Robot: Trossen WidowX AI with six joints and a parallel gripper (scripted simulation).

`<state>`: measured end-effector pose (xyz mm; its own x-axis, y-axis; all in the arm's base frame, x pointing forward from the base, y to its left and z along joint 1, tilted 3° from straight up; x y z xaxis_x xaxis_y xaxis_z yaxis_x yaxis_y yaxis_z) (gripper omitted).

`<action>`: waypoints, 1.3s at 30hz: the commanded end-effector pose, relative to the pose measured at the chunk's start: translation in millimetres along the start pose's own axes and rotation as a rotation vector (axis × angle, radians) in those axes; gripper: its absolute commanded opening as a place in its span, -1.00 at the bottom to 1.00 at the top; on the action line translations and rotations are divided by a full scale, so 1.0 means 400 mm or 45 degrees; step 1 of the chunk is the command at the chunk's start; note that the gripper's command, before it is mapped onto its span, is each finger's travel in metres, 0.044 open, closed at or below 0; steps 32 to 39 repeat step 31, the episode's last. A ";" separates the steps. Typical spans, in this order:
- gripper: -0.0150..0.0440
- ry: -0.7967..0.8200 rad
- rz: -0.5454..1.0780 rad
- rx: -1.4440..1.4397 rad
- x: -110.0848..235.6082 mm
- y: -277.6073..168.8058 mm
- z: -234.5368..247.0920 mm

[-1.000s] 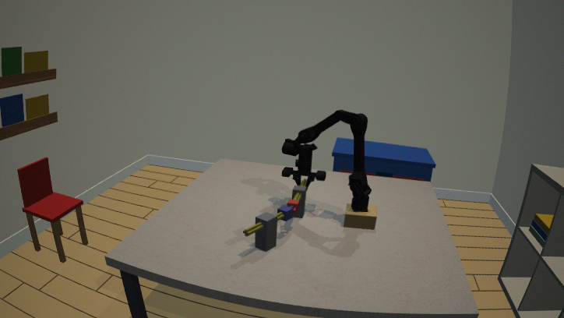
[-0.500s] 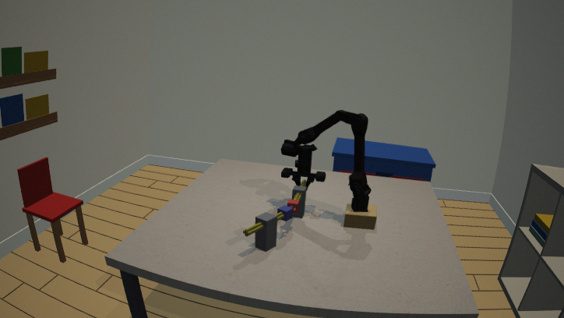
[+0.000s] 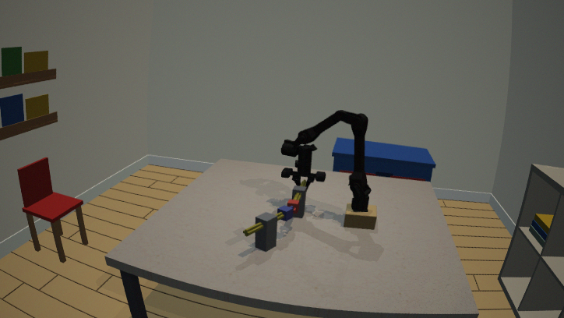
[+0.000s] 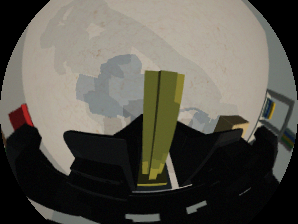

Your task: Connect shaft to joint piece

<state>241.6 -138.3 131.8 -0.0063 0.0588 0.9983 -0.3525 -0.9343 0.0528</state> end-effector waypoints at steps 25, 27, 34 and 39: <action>1.00 0.000 0.000 0.001 0.000 0.000 0.001; 1.00 0.002 0.003 0.002 0.024 0.000 0.001; 1.00 0.006 0.007 0.004 0.074 0.001 -0.001; 1.00 0.006 0.007 0.004 0.074 0.001 -0.001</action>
Point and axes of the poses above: the point midway between the two fingers, 35 mm back from their tips, its own x axis back along the fingers, its own z axis across the jaws, y = z × x, the point moved 8 cm from there along x, back along the fingers, and after that the axes turned 9 degrees about -x, right-handed, at the moved point
